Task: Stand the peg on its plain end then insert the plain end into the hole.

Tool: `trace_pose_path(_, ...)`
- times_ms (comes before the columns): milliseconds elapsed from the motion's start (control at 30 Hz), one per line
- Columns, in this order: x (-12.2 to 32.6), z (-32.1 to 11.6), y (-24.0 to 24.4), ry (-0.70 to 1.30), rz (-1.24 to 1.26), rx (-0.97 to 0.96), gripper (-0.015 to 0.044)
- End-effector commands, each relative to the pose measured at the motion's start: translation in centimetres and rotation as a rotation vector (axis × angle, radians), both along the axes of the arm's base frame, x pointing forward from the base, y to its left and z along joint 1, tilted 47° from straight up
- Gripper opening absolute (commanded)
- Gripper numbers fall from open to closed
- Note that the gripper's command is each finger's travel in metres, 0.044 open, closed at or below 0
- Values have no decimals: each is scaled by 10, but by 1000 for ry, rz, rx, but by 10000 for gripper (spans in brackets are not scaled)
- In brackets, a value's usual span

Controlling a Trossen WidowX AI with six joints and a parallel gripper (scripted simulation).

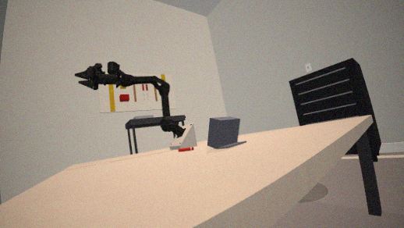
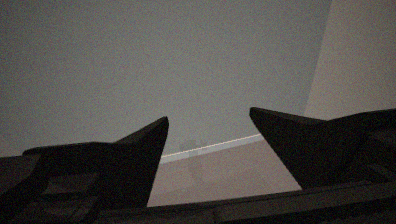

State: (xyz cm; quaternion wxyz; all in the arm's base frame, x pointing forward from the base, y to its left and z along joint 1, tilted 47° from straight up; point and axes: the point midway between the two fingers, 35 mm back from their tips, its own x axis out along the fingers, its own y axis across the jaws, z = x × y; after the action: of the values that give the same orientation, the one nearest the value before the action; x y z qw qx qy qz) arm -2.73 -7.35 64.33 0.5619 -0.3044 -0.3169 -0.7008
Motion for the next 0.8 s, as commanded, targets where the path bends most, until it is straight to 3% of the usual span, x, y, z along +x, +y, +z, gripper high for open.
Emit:
trace_pose_path(0,3,-15,-41,-13,41,113,440)
trace_pose_path(367,39,-59,-120,-12,226,355,440)
trace_pose_path(767,98,-115,-172,91,357,597,440)
